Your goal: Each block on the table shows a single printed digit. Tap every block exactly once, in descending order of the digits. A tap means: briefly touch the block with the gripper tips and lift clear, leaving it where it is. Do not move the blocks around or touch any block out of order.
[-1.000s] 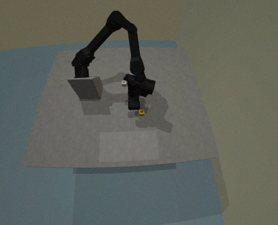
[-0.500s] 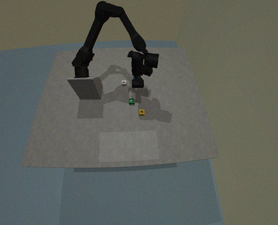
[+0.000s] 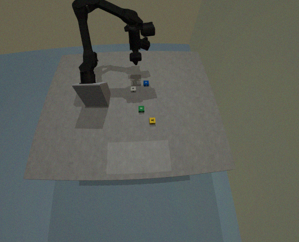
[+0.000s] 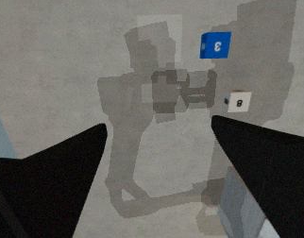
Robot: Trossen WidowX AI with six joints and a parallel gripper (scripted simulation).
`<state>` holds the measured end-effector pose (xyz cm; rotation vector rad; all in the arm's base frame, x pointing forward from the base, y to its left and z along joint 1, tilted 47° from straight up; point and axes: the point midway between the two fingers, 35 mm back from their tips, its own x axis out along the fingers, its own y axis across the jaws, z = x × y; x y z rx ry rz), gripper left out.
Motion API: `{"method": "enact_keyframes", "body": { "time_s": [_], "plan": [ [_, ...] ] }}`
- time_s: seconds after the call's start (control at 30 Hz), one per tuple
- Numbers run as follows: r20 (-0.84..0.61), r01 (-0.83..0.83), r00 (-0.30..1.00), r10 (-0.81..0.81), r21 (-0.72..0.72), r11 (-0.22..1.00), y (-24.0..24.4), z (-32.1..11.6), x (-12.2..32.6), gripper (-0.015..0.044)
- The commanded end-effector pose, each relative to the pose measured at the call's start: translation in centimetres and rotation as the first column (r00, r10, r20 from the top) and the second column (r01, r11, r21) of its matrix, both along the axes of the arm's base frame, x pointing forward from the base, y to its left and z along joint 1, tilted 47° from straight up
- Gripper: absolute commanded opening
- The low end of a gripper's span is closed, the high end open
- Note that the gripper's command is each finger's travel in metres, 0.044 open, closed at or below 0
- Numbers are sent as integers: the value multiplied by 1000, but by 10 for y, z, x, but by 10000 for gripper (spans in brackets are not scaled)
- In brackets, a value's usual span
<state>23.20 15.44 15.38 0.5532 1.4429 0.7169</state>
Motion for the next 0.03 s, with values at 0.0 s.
{"method": "enact_keyframes", "body": {
  "time_s": [0.0],
  "plan": [
    [-24, 8, 1000, -8, 2, 1000, 1, 2, -6, 400]
  ]
}}
